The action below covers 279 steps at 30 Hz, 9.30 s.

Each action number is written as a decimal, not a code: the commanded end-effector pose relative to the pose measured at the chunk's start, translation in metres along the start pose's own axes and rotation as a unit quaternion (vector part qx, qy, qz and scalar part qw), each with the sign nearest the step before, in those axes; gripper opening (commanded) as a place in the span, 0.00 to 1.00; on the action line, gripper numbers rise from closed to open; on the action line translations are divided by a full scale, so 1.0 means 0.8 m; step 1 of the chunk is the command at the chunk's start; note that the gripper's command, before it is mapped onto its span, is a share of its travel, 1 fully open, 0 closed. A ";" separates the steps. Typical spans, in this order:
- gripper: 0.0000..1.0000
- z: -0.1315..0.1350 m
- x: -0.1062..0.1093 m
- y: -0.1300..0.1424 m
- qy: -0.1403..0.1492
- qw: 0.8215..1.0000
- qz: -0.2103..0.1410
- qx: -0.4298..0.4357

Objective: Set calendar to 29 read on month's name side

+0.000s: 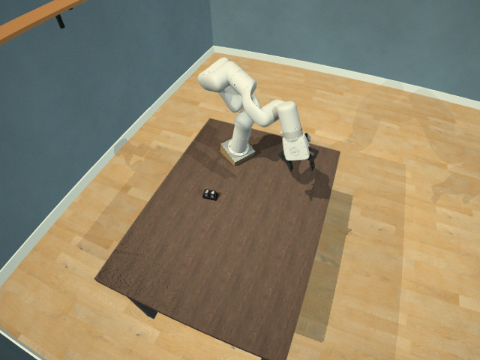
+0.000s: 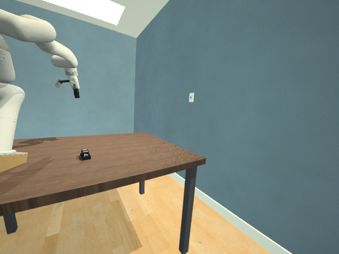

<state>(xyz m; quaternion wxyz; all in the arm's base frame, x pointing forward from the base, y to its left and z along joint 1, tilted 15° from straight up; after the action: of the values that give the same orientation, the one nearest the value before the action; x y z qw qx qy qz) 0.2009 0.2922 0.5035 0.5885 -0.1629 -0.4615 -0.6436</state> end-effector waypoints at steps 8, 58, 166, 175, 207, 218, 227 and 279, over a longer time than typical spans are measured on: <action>1.00 0.001 0.002 0.001 0.002 1.000 -0.001 0.000; 1.00 -0.512 -0.056 -0.010 -0.214 0.786 -0.026 -0.579; 1.00 -0.678 -0.111 -0.197 -0.223 0.841 0.017 -0.493; 1.00 -0.678 -0.111 -0.197 -0.223 0.841 0.017 -0.493; 1.00 -0.678 -0.111 -0.197 -0.223 0.841 0.017 -0.493; 1.00 -0.678 -0.111 -0.197 -0.223 0.841 0.017 -0.493; 1.00 -0.678 -0.111 -0.197 -0.223 0.841 0.017 -0.493; 1.00 -0.655 -0.106 -0.125 -0.223 0.841 0.017 -0.493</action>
<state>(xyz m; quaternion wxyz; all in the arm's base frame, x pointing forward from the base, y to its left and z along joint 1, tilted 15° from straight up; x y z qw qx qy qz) 0.2960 -0.0837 0.1251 0.3229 -0.5781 -0.1995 -0.7223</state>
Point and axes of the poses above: the point where the finger pads meet when closed, its own x axis back along the fingers, its own z axis across the jaws, y = z × x, the point moved 10 cm from there along x, back along the fingers, and after that the axes turned 9 degrees about x, right-handed, at the moved point
